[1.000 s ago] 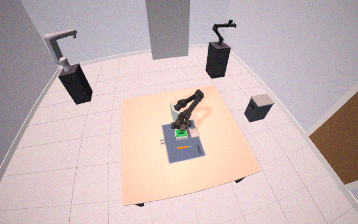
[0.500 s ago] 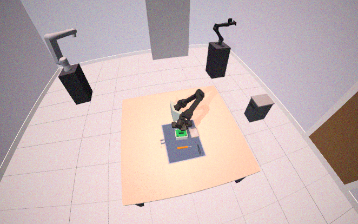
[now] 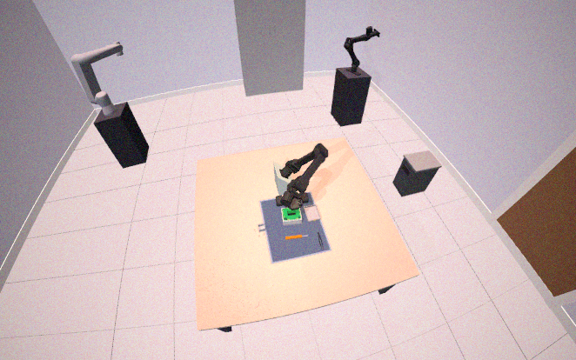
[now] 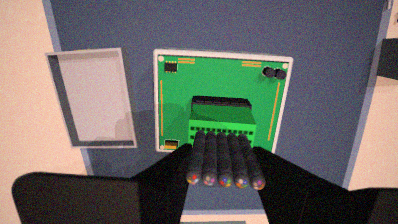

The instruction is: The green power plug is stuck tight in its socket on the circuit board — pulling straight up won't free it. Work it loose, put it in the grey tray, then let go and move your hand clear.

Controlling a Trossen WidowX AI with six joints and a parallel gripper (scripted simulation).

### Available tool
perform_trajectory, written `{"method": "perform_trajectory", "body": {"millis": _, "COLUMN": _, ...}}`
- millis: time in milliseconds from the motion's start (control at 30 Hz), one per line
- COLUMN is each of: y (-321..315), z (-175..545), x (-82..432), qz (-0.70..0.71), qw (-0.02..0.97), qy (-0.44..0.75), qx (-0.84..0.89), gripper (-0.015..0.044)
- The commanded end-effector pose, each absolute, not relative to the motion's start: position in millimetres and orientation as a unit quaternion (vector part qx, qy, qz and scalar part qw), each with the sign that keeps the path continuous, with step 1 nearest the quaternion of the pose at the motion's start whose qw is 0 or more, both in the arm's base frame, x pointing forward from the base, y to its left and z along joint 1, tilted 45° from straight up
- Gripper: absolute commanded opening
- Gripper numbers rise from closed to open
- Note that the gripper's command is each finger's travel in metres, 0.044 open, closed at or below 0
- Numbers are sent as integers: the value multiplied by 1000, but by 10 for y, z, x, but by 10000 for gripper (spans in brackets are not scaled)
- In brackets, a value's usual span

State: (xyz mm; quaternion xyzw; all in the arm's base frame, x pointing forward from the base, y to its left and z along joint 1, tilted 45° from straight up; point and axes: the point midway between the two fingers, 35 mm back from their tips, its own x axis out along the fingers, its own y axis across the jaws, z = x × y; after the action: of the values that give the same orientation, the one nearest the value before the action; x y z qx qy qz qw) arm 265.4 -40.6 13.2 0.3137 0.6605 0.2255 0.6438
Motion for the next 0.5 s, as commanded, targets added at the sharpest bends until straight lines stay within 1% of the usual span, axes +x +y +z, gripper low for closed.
{"method": "perform_trajectory", "body": {"millis": 0, "y": -581, "z": 250, "x": 2653, "qz": 211, "qw": 653, "qy": 652, "qx": 323, "gripper": 0}}
{"method": "perform_trajectory", "body": {"millis": 367, "y": -401, "z": 70, "x": 2669, "qz": 212, "qw": 653, "qy": 652, "qx": 324, "gripper": 0}}
{"method": "perform_trajectory", "body": {"millis": 467, "y": -401, "z": 70, "x": 2669, "qz": 212, "qw": 653, "qy": 652, "qx": 324, "gripper": 79}}
